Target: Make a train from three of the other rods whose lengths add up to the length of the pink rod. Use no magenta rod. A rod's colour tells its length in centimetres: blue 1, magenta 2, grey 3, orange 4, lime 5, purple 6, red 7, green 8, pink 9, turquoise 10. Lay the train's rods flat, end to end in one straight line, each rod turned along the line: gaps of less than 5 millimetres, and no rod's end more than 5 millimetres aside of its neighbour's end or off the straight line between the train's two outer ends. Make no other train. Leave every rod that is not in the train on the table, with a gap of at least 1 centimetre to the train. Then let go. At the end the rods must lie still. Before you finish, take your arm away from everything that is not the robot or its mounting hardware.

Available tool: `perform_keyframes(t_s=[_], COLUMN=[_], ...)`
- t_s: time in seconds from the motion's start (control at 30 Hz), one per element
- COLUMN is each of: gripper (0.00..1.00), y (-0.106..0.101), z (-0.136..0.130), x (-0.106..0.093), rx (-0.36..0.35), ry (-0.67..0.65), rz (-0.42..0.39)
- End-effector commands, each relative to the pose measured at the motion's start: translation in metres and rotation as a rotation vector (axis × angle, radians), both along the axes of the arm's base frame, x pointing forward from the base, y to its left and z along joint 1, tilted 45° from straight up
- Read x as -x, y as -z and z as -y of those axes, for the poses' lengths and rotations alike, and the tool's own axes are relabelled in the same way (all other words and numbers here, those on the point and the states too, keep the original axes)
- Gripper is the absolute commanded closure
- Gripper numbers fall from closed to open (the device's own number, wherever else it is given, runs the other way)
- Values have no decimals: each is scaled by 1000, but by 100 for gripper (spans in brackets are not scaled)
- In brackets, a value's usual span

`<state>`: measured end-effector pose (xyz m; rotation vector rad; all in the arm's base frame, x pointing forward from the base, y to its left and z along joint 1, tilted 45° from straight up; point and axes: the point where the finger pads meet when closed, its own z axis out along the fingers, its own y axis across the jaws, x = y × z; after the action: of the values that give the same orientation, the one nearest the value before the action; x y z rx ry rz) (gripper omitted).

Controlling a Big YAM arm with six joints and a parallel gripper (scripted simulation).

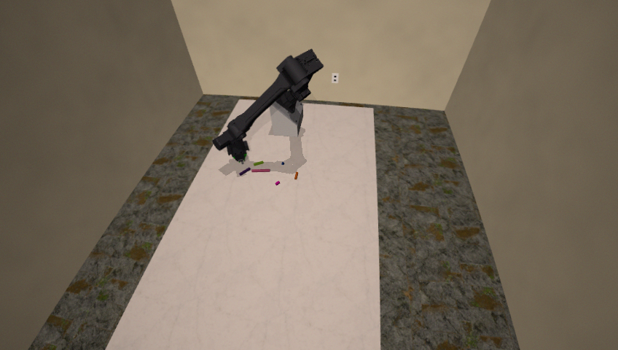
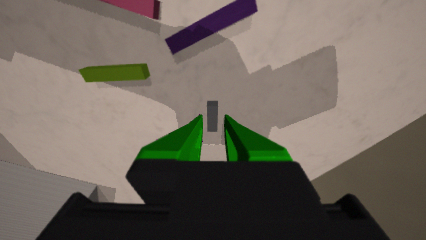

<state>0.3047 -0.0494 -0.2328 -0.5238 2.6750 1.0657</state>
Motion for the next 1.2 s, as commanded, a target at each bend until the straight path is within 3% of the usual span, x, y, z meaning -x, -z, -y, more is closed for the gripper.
perform_keyframes(t_s=[0.0, 1.17], gripper=[77, 77], y=[3, 1], z=[-4, 1], x=[-2, -3], rx=[-4, -1], ry=[0, 11], rz=[0, 7])
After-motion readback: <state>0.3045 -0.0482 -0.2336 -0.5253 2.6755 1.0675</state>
